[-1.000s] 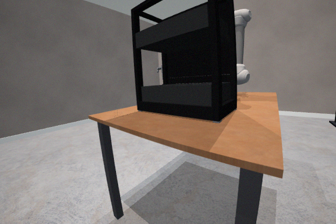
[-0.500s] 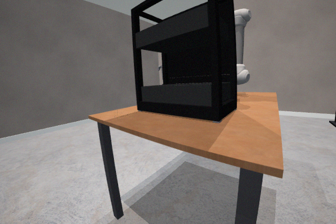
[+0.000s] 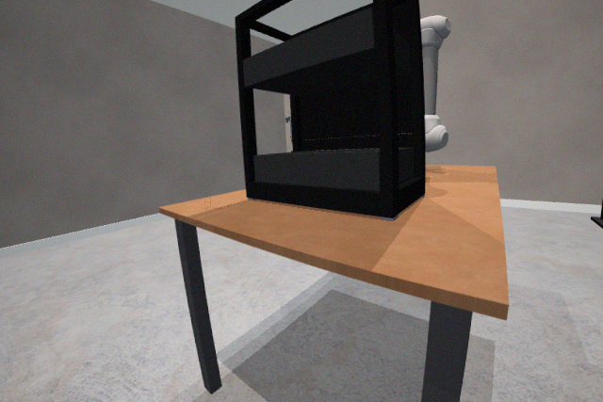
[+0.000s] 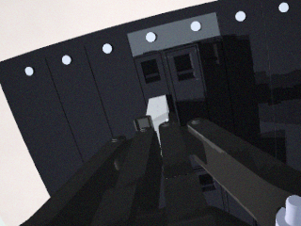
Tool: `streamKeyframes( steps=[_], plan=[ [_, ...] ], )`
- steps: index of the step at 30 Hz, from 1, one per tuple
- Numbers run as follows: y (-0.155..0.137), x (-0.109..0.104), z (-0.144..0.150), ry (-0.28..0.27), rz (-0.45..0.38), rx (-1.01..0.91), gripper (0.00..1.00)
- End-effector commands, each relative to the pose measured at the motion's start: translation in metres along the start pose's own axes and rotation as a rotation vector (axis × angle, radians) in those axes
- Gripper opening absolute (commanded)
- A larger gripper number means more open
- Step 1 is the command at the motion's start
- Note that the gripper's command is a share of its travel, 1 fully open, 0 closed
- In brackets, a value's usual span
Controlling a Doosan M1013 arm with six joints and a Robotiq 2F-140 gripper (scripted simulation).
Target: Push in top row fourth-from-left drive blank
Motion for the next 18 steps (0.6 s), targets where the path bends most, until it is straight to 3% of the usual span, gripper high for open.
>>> streamKeyframes(
  steps=[1,18],
  plan=[
    [0.0,0.0001,0.0,0.0,0.0,0.0,0.0],
    [0.0,0.0031,0.0,0.0,0.0,0.0,0.0]
  ],
)
Point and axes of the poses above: the point where the finger pads meet when closed, its own x axis out along the fingers, its own z axis across the jaws, y = z × x, the point moved 3 cm from there along -x, back along the fingers, and after that the axes turned 13 degrees about x, right-handed, at the moved point
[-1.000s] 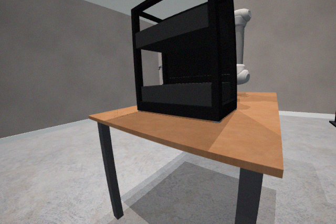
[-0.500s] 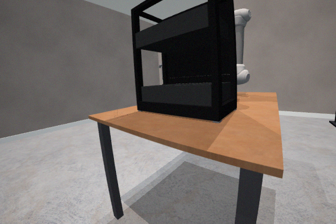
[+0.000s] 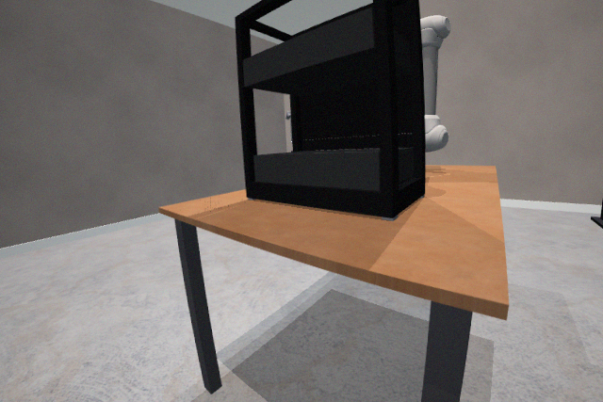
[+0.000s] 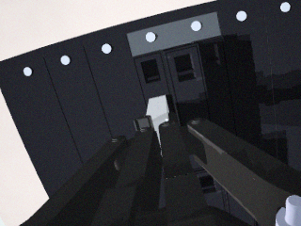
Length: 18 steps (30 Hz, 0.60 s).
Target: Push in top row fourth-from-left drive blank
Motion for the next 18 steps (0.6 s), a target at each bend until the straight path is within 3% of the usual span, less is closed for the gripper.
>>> streamKeyframes(
  steps=[1,18],
  plan=[
    [0.0,0.0001,0.0,0.0,0.0,0.0,0.0],
    [0.0,0.0031,0.0,0.0,0.0,0.0,0.0]
  ],
)
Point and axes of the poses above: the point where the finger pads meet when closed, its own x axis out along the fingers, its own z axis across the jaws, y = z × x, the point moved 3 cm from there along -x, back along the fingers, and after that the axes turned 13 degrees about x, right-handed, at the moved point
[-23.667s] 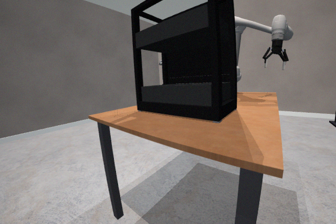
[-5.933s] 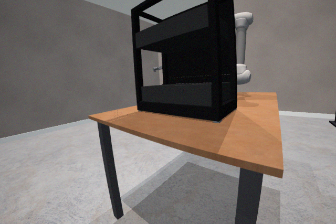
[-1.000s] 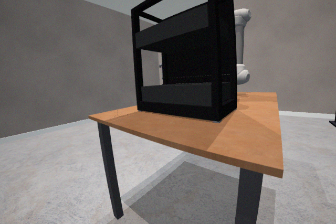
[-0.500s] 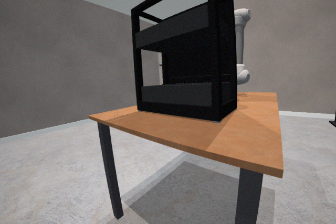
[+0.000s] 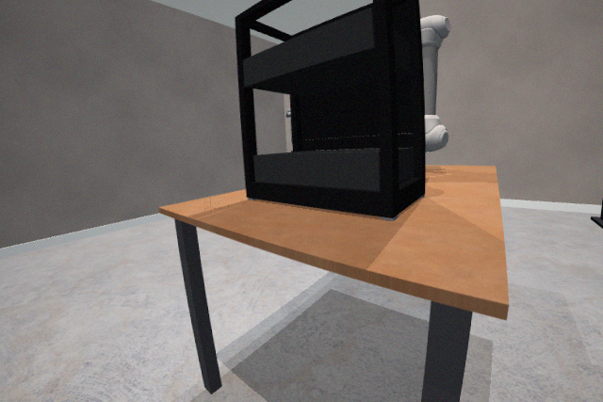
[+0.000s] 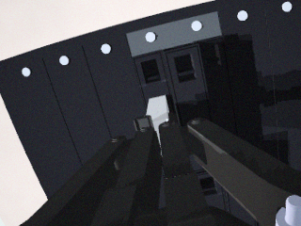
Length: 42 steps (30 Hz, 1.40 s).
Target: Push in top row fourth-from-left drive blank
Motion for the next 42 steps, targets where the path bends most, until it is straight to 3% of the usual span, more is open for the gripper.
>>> streamKeyframes(
  steps=[1,42],
  plan=[
    [0.0,0.0,0.0,0.0,0.0,0.0,0.0],
    [0.0,0.0041,0.0,0.0,0.0,0.0,0.0]
  ],
)
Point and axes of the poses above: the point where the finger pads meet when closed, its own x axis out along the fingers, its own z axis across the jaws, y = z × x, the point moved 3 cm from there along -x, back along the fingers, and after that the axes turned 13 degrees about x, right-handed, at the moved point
